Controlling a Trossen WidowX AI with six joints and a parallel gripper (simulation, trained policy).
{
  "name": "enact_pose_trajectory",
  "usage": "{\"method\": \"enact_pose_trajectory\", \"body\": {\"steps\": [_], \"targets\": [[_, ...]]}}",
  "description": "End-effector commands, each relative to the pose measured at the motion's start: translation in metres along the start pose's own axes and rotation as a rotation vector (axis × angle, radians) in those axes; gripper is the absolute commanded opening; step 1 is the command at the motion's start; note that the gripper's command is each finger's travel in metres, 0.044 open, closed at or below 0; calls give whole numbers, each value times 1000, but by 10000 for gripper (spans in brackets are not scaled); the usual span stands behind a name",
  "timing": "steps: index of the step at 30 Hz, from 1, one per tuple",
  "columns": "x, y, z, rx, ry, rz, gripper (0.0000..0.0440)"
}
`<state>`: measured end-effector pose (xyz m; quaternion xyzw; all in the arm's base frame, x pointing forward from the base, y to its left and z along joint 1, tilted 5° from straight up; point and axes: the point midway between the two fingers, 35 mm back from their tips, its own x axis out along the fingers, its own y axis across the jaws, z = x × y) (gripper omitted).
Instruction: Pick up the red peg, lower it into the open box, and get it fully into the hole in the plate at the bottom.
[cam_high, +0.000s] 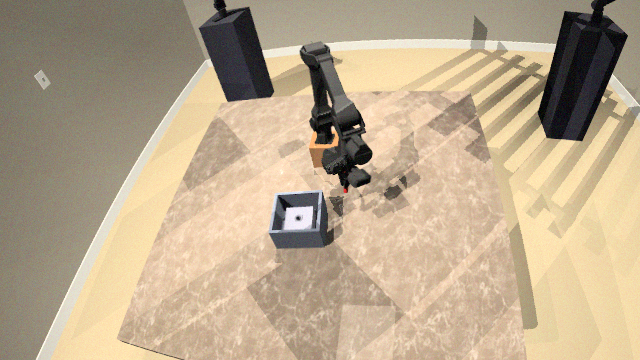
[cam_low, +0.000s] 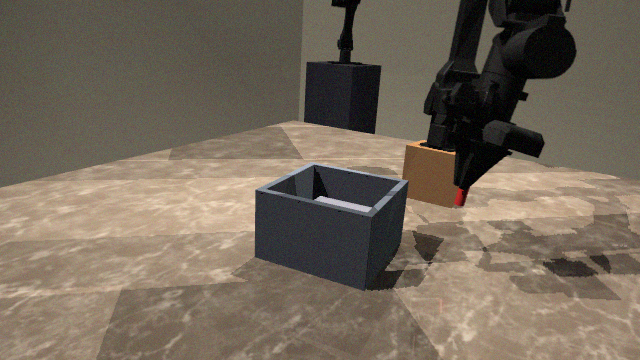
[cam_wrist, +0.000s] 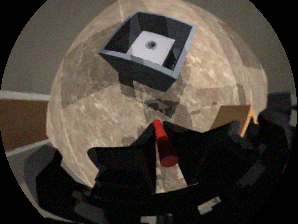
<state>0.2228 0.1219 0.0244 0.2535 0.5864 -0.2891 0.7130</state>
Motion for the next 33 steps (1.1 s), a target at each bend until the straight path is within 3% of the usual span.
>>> {"method": "enact_pose_trajectory", "body": {"steps": [1,12,33], "targets": [[-16,9,19,-6,-39,18,0],[-36,16,68,19,-84,19,0],[-16,-6,147,162,-64,-5,2]]}}
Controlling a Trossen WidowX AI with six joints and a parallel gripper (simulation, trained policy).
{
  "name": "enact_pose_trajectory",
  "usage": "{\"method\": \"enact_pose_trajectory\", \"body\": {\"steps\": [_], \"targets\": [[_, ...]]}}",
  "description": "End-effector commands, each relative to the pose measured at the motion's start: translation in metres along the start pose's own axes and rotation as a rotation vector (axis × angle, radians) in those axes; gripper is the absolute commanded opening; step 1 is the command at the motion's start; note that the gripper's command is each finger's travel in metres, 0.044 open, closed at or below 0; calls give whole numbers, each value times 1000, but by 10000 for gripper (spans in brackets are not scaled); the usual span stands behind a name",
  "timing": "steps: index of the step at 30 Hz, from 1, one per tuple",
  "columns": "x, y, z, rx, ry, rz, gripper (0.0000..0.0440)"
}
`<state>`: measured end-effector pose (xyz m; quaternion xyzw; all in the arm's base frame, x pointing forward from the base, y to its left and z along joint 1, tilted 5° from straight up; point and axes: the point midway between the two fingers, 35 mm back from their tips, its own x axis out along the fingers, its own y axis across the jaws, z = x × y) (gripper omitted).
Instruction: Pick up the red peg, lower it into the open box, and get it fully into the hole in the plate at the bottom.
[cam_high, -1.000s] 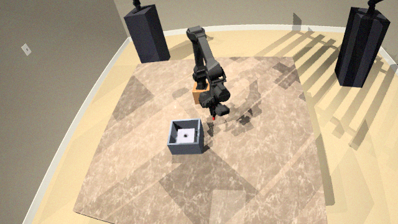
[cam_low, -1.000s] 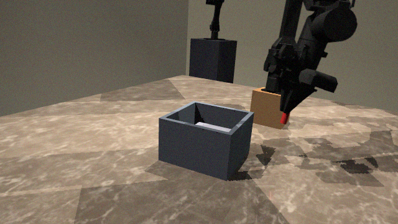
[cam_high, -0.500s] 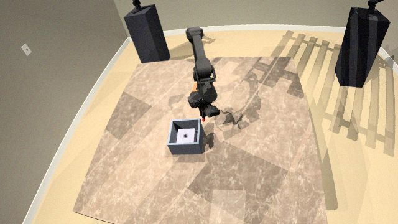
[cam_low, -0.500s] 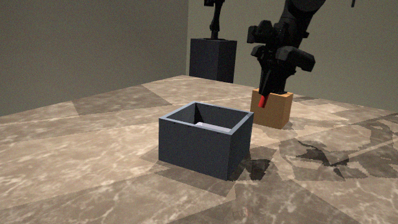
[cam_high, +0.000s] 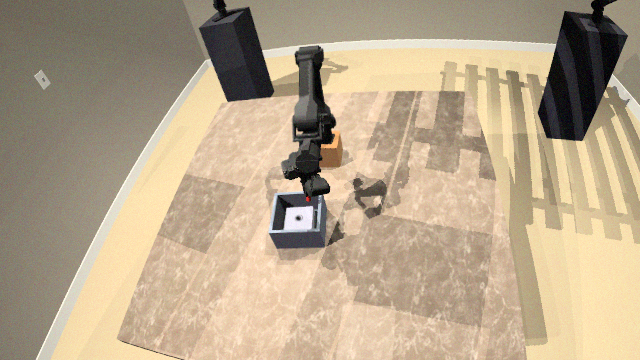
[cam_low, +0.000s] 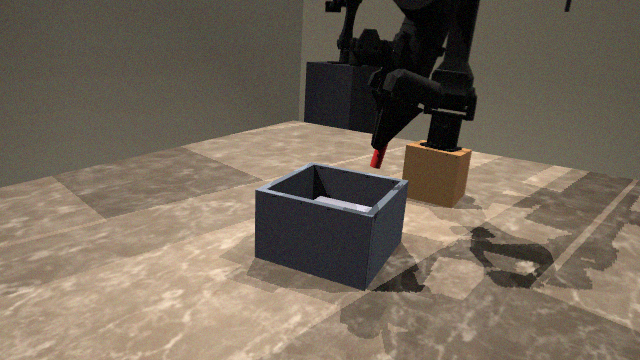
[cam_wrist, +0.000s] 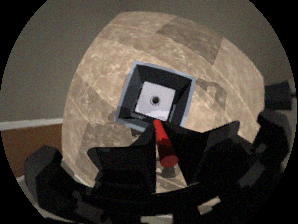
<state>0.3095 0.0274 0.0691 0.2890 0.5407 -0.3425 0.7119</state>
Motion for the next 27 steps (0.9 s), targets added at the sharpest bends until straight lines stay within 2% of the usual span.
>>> {"method": "enact_pose_trajectory", "body": {"steps": [1,10,18,20,25,27], "targets": [[7,-1,15,28,9,5,3],[27,-5,35,76,43,-3,13],[53,-7,38,89,85,-22,21],[61,-8,37,84,94,-30,42],[77,-13,35,59,114,-56,159],[82,-13,36,50,120,-69,171]]}}
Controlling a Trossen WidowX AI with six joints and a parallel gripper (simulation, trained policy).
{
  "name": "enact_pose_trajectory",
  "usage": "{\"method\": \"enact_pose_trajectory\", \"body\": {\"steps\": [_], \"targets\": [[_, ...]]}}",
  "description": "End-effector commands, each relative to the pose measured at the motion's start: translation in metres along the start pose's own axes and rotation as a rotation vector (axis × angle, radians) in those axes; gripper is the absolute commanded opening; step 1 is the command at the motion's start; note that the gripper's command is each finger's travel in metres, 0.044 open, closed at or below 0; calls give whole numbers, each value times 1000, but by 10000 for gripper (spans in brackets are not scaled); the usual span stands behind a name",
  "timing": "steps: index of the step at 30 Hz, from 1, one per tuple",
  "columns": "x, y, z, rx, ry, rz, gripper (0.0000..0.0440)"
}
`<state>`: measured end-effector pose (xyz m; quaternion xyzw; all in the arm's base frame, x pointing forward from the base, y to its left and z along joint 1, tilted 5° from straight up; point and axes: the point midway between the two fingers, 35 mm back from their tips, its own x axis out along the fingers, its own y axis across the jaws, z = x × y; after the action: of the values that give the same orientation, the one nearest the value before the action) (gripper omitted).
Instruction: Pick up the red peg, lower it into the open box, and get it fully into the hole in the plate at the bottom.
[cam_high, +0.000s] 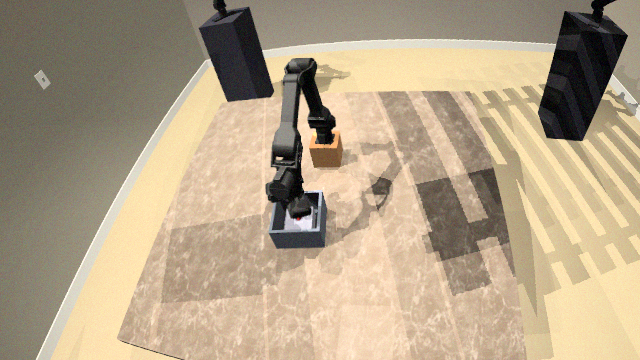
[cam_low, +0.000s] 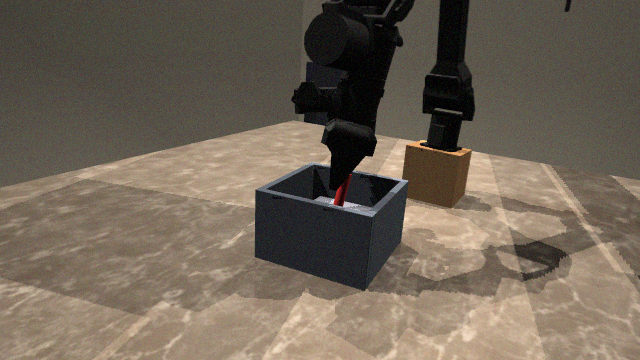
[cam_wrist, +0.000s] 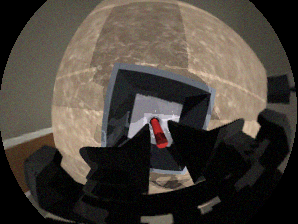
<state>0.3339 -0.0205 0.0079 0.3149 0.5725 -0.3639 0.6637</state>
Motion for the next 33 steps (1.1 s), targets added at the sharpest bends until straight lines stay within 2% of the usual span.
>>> {"method": "enact_pose_trajectory", "body": {"steps": [1,7,17,28,33], "targets": [[12,0,2,-15,16,-18,174],[17,10,19,-11,-4,-5,285],[22,21,52,-15,-57,13,439],[12,25,100,37,-170,59,440],[11,25,102,39,-174,61,440]]}}
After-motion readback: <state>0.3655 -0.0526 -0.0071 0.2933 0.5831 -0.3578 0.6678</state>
